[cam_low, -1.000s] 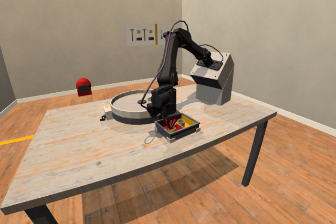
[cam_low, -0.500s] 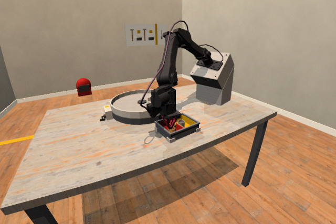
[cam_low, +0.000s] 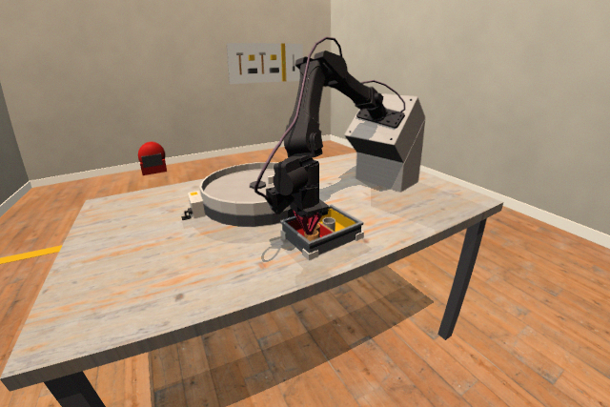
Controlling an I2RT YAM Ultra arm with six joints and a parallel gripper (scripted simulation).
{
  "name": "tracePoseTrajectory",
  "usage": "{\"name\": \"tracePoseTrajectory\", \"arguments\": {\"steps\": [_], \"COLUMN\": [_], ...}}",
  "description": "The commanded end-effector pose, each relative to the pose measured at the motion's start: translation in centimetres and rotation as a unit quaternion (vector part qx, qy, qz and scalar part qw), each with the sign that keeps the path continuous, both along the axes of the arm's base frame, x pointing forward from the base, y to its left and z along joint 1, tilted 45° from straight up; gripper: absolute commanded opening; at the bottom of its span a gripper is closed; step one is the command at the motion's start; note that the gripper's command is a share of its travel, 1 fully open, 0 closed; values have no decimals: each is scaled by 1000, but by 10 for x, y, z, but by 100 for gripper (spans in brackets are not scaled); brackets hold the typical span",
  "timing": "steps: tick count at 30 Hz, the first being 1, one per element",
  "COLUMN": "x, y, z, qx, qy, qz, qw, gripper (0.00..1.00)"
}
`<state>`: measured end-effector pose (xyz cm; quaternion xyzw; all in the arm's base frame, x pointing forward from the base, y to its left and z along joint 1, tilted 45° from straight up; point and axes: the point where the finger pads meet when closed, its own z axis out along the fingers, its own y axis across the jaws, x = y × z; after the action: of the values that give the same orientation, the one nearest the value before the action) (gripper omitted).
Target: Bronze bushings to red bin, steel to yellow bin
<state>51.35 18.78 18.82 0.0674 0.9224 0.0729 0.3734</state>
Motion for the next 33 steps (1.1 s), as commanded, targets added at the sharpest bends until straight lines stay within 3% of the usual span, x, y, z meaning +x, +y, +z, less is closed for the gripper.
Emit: {"name": "tracePoseTrajectory", "arguments": {"steps": [1, 33], "x": [1, 2], "y": [3, 7], "z": [30, 23], "qx": [12, 9], "qy": [-27, -20], "qz": [5, 5], "qw": [1000, 1000], "gripper": [0, 0]}}
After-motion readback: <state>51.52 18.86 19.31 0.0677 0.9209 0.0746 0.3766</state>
